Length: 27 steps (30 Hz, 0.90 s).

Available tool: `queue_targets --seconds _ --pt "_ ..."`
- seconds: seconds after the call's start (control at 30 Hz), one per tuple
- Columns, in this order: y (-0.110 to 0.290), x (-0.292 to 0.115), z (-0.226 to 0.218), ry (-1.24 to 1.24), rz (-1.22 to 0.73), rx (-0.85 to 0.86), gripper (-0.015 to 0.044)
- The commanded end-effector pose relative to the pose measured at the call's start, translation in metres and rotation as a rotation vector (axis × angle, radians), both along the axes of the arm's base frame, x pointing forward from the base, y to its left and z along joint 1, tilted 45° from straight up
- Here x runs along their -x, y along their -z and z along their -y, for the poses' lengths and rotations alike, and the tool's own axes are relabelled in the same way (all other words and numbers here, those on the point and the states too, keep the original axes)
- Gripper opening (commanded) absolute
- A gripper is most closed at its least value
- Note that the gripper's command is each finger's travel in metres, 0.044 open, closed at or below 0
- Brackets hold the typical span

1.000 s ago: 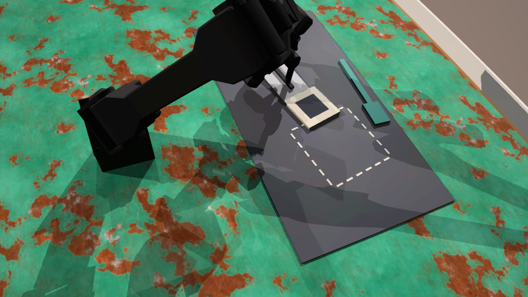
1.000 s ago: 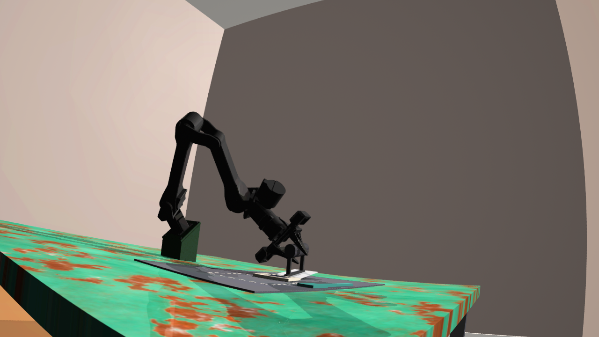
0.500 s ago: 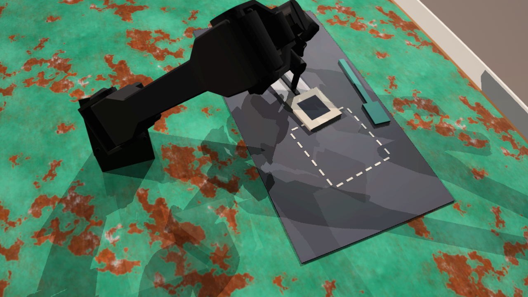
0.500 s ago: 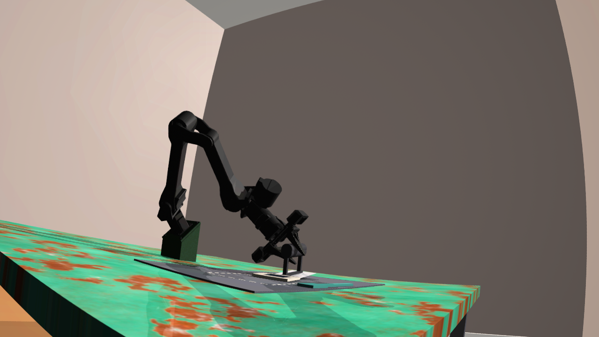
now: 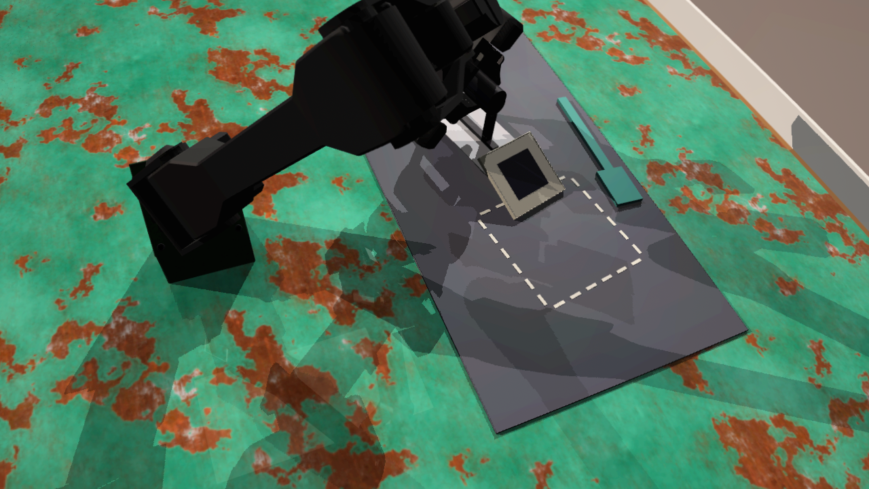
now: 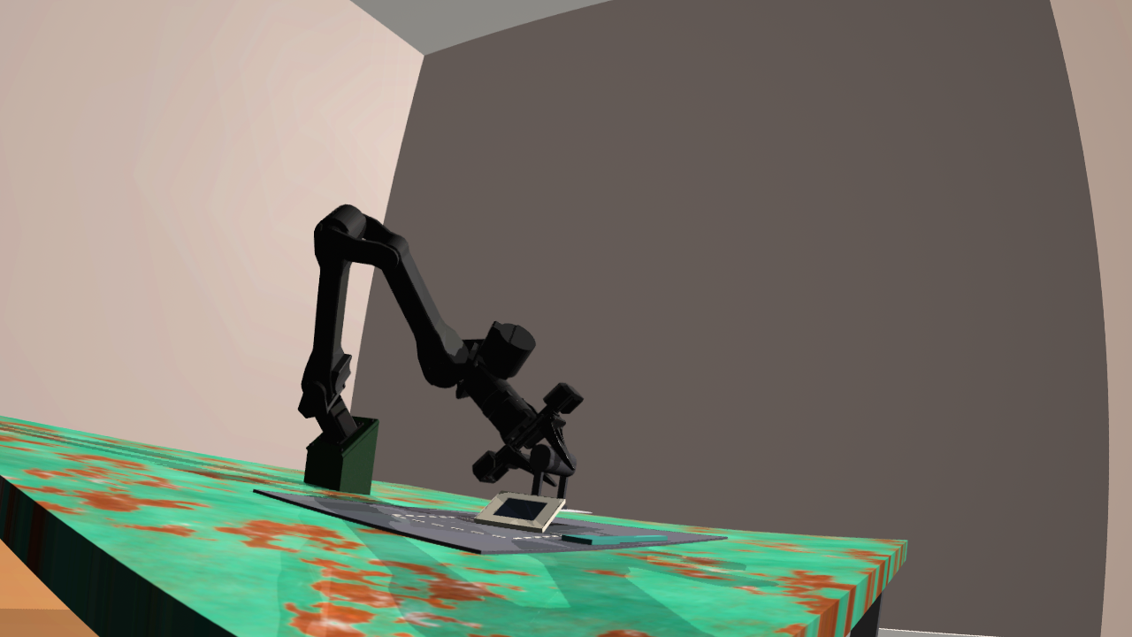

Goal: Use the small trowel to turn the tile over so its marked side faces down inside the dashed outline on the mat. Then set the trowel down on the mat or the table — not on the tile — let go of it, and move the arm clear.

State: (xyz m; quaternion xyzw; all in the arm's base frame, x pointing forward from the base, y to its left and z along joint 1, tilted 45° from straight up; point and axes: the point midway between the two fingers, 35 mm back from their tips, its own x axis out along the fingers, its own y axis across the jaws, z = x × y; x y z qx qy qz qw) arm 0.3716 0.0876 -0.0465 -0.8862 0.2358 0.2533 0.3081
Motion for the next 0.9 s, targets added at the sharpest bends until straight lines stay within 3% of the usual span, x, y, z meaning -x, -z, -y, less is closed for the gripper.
queue_targets --seconds 0.0,0.87 --pt "-0.014 -0.006 -0.006 -0.004 0.023 -0.010 0.0000" --pt "-0.068 -0.023 0.025 -0.004 0.023 -0.008 0.0000"
